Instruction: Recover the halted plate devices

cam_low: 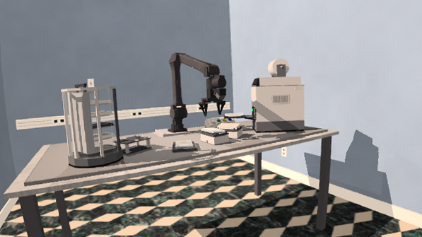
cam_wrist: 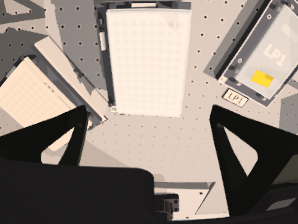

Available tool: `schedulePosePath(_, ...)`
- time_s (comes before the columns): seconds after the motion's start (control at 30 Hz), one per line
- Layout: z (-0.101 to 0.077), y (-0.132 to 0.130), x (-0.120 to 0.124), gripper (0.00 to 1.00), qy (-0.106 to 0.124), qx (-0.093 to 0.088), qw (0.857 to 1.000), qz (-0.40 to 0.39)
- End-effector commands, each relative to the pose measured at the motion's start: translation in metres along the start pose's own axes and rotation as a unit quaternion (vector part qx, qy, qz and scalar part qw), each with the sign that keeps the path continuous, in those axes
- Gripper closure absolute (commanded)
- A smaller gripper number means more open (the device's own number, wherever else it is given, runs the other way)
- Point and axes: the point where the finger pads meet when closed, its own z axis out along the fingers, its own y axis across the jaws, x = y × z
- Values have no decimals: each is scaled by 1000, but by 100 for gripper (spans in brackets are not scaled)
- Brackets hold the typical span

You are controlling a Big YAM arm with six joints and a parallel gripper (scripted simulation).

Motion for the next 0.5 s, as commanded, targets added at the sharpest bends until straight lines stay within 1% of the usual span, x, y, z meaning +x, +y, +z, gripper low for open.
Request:
schedulePosePath(0.0,17,6,-3,0,-1,0,1000,-2)
schedulePosePath(0.2,46,6,-2,0,0,0,1000,-3)
schedulePosePath(0.27,46,6,-2,0,0,0,1000,-3)
schedulePosePath(0.3,40,7,-2,0,-8,-1,1000,-4)
schedulePosePath(0.33,22,8,-13,0,-30,-2,1000,-4)
schedulePosePath(0.37,19,8,-15,0,-32,-2,999,-4)
schedulePosePath(0.43,19,8,-15,0,-32,-2,999,-4)
schedulePosePath(0.47,28,2,-11,0,-18,-1,1000,-1)
